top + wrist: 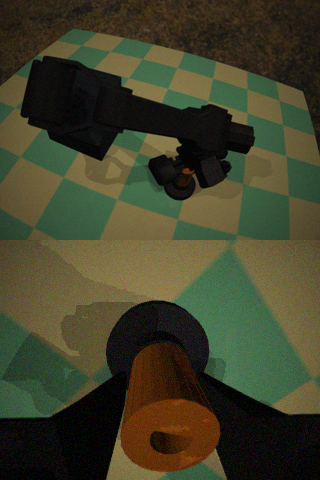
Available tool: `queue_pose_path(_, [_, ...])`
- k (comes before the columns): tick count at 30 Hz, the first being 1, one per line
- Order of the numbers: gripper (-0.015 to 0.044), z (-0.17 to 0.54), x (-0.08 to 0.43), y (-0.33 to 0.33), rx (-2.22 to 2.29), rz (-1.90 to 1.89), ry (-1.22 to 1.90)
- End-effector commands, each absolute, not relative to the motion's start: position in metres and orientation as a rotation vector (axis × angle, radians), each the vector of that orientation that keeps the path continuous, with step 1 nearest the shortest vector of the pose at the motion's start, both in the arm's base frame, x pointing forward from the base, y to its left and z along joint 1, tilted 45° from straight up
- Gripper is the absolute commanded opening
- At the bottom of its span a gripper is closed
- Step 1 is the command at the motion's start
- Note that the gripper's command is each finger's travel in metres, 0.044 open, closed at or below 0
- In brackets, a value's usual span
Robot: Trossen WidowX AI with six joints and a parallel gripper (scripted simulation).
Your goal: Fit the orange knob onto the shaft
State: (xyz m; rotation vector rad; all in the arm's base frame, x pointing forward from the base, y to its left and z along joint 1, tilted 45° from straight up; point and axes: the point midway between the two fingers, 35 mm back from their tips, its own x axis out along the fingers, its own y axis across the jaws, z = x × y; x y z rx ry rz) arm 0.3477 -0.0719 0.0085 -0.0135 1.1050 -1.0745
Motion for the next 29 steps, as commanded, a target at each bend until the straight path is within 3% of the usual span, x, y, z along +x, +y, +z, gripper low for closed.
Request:
queue_pose_path(1, [0.0341,0.009,0.348,-0.072,-0.011,-1.077,1.104])
queue_pose_path(5, [0.044,0.009,0.348,-0.072,-0.011,-1.077,1.104])
queue_pose_path(15, [0.044,0.011,0.348,-0.07,-0.01,-1.076,1.104])
queue_pose_path(21, [0.044,0.074,0.346,-0.006,-0.011,-1.072,1.109])
queue_pose_path(29, [0.044,0.074,0.347,-0.002,-0.011,-1.072,1.108])
